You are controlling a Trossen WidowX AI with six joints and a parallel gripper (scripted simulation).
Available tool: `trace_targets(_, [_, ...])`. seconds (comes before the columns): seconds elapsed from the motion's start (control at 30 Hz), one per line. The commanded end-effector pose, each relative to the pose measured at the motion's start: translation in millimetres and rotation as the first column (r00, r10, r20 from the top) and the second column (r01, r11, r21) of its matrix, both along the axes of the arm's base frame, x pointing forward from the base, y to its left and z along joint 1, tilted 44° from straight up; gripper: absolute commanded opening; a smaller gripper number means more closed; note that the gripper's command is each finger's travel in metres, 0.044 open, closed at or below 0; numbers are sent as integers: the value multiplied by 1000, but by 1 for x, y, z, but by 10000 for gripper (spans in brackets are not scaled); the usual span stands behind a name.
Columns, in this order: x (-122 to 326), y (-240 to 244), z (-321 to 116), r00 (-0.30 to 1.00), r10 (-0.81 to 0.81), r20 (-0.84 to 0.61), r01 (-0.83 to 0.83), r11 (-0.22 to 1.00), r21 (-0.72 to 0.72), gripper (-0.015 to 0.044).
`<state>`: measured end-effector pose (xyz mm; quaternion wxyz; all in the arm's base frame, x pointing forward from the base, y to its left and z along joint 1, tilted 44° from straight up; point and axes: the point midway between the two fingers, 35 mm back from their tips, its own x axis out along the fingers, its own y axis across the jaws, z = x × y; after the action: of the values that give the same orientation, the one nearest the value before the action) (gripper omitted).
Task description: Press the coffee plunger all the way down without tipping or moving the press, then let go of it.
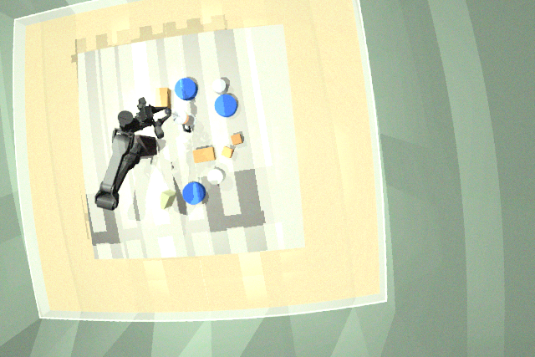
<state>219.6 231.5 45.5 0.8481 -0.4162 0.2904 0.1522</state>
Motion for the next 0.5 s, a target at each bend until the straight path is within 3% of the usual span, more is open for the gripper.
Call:
trace_targets(0.0, [0,0,-1,1000,4,-5,-4,1000,-3,131])
trace_targets(0.47, [1,-3,-8,1000,3,-6,-3,1000,-3,128])
